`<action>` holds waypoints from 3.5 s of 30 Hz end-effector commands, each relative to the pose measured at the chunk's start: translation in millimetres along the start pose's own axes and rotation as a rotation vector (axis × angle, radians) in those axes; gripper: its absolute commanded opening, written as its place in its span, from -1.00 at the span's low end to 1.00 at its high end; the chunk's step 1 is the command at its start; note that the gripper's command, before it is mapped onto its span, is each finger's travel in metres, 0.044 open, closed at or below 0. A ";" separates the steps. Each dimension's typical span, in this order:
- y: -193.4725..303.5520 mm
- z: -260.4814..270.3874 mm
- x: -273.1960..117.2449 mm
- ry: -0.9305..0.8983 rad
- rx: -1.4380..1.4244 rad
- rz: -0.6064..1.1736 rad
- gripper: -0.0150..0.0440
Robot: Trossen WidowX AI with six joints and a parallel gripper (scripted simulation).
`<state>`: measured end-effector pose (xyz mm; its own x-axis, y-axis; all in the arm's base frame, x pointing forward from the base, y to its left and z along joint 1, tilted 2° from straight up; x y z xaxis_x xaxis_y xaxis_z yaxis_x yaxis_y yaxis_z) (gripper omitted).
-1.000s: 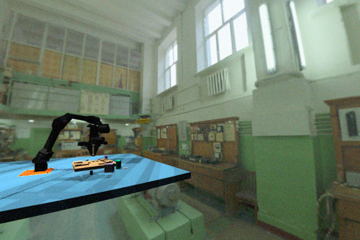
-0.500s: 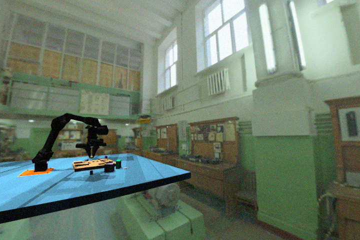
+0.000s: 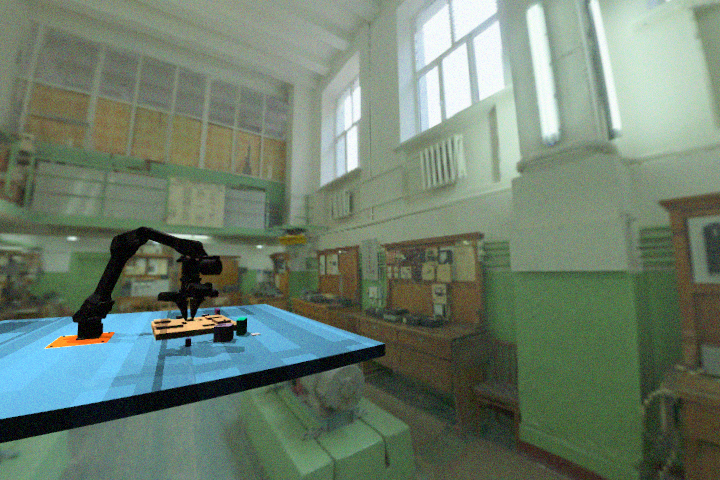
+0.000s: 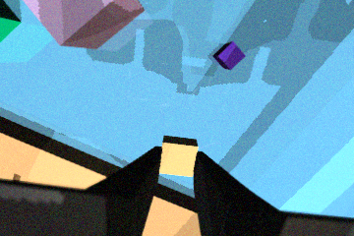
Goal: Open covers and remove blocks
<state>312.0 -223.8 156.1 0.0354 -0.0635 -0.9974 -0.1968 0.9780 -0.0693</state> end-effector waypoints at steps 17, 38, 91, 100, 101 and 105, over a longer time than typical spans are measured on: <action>1.1 -0.7 34.2 0.002 -0.003 0.007 -0.22; 4.2 -3.7 67.9 0.002 -0.003 0.007 -0.22; 36.6 26.5 -7.5 -0.003 -0.242 0.012 0.20; 78.0 53.1 -9.2 -0.011 -0.336 0.005 -0.49; 81.9 55.3 -9.3 -0.012 -0.334 0.005 -0.49; 100.5 64.9 -9.5 -0.013 -0.319 0.008 -0.49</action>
<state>353.1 -125.1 162.4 0.0505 -0.0504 -0.9975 -0.5023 0.8620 -0.0689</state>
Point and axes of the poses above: the point midway between the two fingers, 35 mm back from their tips, its own x axis out along the fingers, its own z axis across the jaws, y = z × x, the point moved 3 cm from there along -x, back along the fingers, and after that the axes turned 13 degrees about x, right-handed, at the moved point
